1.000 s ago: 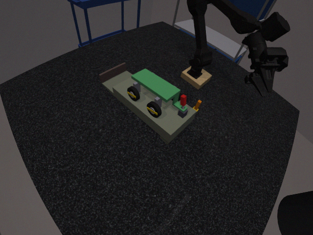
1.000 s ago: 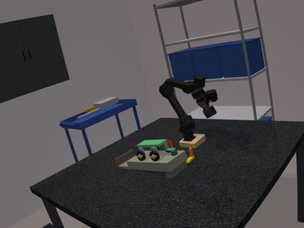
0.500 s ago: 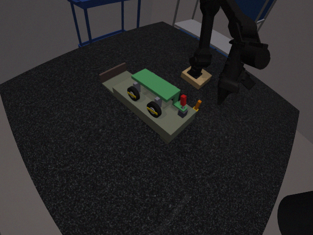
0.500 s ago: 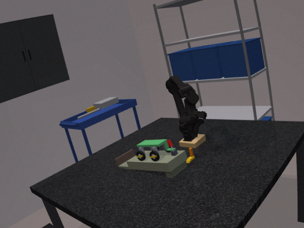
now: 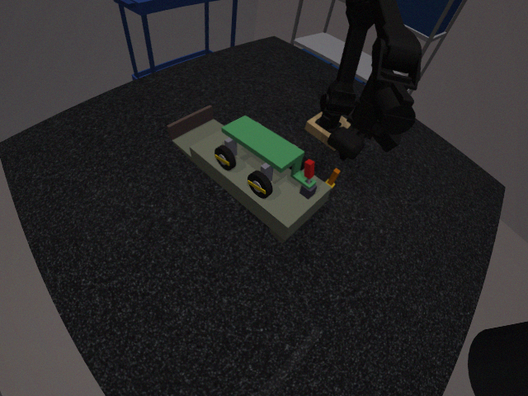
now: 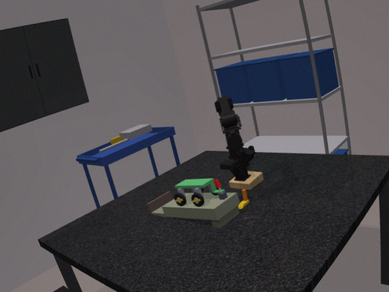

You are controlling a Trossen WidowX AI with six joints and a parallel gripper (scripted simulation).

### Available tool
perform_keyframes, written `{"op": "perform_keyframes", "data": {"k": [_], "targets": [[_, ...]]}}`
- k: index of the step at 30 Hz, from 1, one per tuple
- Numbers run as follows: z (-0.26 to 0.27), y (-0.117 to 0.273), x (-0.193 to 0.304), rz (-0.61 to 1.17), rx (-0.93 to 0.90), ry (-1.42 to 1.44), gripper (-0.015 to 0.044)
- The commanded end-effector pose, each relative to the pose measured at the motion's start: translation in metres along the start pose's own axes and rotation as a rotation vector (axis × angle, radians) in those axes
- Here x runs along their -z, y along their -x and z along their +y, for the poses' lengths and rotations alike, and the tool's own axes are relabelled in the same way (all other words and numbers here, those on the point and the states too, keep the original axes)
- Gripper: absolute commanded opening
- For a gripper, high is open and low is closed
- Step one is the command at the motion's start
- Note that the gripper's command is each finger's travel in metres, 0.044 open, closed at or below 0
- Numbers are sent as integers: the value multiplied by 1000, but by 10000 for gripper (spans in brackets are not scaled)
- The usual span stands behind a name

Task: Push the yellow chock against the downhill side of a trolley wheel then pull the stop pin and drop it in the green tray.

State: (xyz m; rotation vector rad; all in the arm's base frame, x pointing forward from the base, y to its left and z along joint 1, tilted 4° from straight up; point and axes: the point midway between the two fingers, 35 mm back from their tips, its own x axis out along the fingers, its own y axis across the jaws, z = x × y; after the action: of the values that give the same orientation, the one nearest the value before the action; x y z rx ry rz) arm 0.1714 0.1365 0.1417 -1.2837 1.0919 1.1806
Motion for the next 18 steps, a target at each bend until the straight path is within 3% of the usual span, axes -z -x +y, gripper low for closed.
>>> {"op": "perform_keyframes", "data": {"k": [1, 18], "targets": [[1, -2, 1, -1, -15, -14, 190], [2, -44, 1, -1, -15, -14, 190]]}}
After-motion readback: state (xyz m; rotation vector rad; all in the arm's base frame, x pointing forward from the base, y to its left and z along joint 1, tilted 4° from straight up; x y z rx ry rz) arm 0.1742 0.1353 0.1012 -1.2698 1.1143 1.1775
